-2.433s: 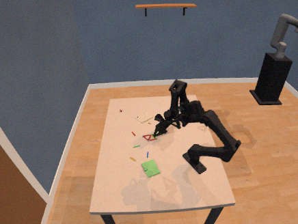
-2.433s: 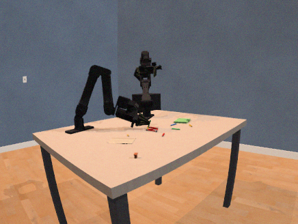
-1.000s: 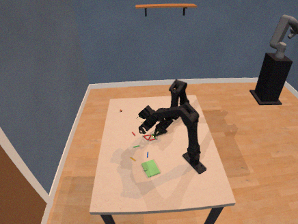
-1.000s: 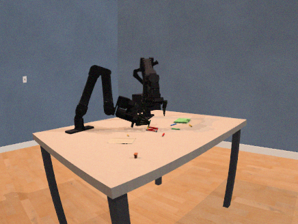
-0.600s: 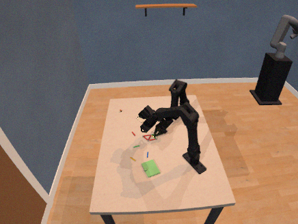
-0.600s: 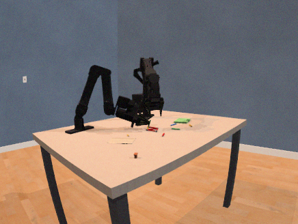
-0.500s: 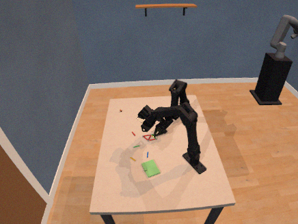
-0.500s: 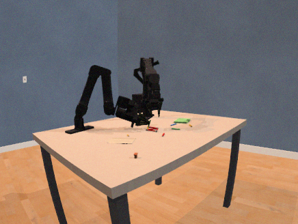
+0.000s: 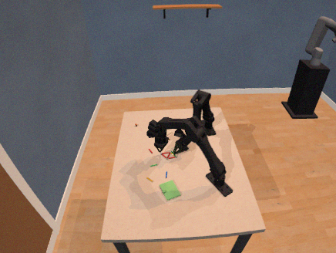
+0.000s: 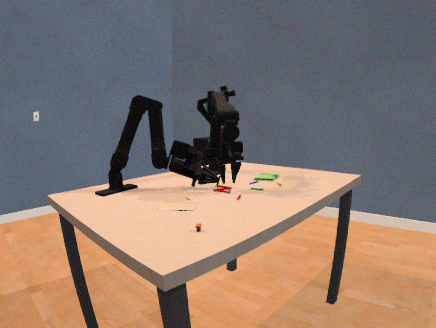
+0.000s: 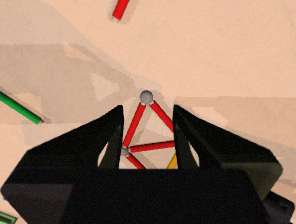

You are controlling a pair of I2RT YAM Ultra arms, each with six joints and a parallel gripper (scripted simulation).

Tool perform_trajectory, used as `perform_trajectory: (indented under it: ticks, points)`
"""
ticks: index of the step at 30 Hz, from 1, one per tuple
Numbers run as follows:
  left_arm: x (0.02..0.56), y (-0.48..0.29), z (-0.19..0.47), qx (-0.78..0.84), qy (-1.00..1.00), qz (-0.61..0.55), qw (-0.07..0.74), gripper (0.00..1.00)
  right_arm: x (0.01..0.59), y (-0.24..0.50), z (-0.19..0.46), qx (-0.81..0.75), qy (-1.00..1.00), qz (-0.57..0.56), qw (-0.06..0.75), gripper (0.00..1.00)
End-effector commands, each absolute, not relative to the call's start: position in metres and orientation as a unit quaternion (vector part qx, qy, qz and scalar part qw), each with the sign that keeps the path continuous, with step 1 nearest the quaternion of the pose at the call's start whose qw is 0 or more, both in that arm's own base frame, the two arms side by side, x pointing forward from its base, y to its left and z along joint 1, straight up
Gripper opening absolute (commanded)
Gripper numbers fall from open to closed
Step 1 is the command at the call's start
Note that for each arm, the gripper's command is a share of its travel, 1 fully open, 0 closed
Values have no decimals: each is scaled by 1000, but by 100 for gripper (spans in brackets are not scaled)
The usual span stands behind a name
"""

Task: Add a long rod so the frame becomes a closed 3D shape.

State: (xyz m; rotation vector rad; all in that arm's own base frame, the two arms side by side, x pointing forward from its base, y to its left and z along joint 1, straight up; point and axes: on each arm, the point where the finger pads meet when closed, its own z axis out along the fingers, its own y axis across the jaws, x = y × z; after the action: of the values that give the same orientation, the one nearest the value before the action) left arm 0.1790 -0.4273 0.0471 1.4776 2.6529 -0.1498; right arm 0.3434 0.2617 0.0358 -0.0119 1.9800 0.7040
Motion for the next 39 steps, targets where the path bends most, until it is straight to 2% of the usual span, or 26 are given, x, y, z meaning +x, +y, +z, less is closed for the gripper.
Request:
perform_trajectory:
  ticks: [1,6,39]
  points:
    - [174,-410,45,458,888,1,-27,38,344,264,41,-5,812,296,503,0]
    - [175,-410,35,441,895,29,-64,38,344,264,41,-5,812,296,503,0]
    - [184,-436,32,431,901,21,-55,38,344,264,41,-5,812,296,503,0]
